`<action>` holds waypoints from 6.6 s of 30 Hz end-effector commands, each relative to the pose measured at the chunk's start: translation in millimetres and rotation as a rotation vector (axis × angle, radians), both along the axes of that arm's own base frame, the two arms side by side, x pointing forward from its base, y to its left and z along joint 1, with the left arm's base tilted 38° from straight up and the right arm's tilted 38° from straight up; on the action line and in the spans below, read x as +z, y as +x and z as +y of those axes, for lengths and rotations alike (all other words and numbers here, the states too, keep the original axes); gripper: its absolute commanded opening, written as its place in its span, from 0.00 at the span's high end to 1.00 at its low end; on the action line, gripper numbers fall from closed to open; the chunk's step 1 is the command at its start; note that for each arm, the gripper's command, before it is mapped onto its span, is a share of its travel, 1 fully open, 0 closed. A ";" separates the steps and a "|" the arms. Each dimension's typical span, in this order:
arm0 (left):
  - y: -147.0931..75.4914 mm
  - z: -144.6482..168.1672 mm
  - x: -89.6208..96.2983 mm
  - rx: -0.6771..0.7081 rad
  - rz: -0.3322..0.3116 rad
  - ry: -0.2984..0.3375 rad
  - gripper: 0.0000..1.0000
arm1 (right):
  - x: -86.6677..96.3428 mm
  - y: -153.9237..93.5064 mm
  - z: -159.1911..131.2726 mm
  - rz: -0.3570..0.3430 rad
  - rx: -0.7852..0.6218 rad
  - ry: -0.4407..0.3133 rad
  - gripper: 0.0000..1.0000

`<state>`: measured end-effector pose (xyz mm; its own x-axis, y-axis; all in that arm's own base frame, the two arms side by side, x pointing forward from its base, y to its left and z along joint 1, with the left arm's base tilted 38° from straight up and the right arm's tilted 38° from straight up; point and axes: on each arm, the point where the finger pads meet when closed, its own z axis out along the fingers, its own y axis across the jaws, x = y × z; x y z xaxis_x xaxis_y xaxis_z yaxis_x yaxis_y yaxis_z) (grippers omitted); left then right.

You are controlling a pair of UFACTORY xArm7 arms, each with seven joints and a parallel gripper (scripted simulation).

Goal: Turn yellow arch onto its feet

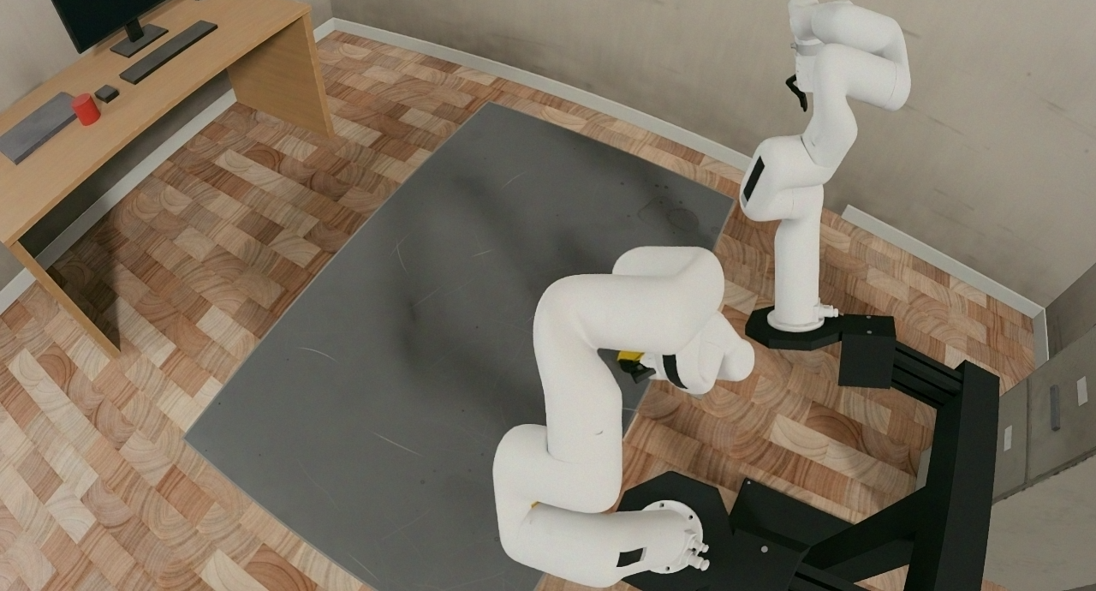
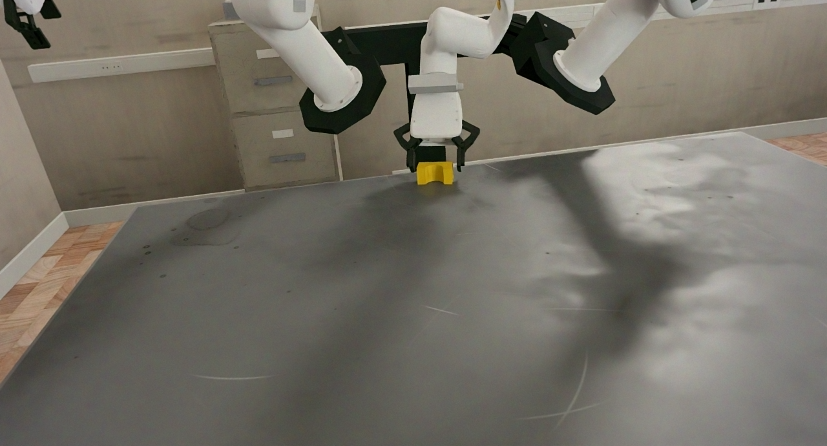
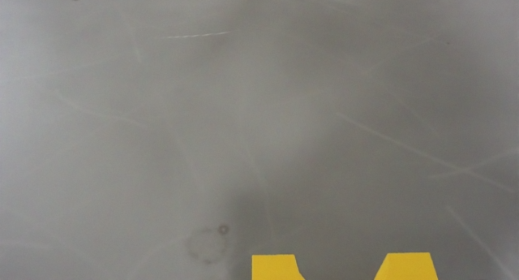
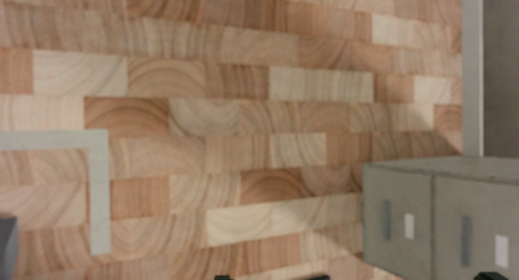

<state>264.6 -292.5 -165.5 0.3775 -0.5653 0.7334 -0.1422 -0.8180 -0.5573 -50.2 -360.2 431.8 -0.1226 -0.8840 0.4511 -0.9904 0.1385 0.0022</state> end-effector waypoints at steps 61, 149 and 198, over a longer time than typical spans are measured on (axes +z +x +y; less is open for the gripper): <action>-15.8 -19.0 29.4 -0.002 0.001 -0.003 0.28 | 2.0 -0.7 -0.2 -0.002 -0.001 -0.005 0.00; -10.3 -28.0 41.2 0.430 0.635 0.108 0.28 | 2.0 -0.7 -0.2 -0.002 -0.001 -0.005 0.00; -2.0 -29.8 41.8 0.726 1.071 0.184 0.28 | 2.0 -0.7 -0.2 -0.002 -0.001 -0.005 0.00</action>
